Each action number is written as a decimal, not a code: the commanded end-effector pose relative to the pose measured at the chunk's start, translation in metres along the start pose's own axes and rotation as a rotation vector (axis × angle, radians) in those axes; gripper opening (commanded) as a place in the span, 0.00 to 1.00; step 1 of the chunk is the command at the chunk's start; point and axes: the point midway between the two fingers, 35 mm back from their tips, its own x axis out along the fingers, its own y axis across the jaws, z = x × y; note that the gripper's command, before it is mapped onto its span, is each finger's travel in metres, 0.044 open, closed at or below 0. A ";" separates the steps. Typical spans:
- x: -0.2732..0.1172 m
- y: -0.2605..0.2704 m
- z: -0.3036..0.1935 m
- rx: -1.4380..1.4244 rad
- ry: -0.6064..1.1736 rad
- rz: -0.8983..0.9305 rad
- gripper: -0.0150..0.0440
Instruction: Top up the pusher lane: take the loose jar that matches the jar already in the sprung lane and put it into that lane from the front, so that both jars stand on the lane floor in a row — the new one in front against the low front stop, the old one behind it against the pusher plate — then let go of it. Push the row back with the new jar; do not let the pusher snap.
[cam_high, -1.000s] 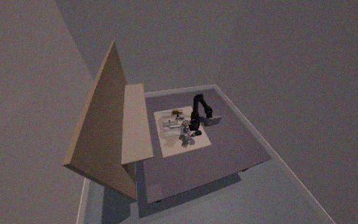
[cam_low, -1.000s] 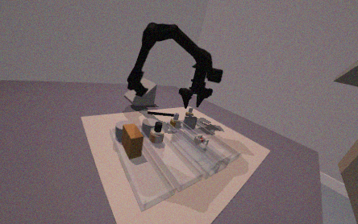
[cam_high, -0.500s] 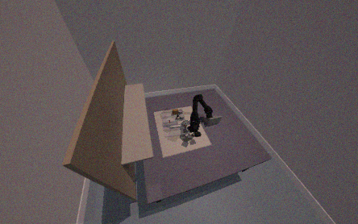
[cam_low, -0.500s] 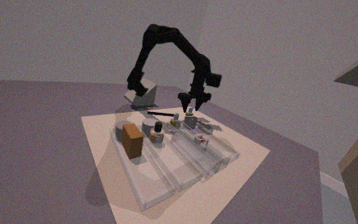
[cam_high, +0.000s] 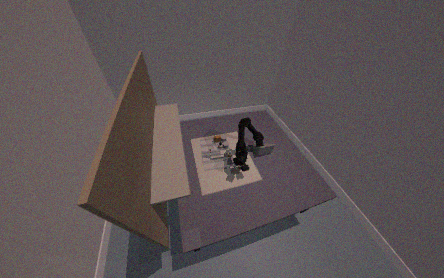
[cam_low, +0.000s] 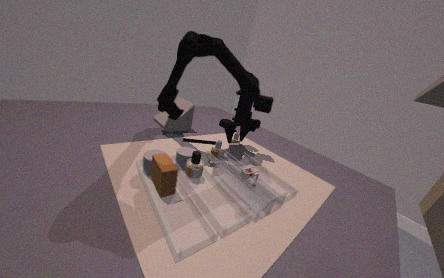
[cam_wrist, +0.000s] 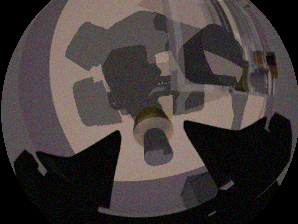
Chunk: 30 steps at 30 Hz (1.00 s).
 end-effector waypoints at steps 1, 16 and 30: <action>0.001 0.000 0.000 -0.006 -0.002 -0.003 0.73; -0.021 0.001 0.002 -0.007 -0.002 0.000 0.26; -0.104 -0.001 -0.003 -0.008 0.000 0.000 0.25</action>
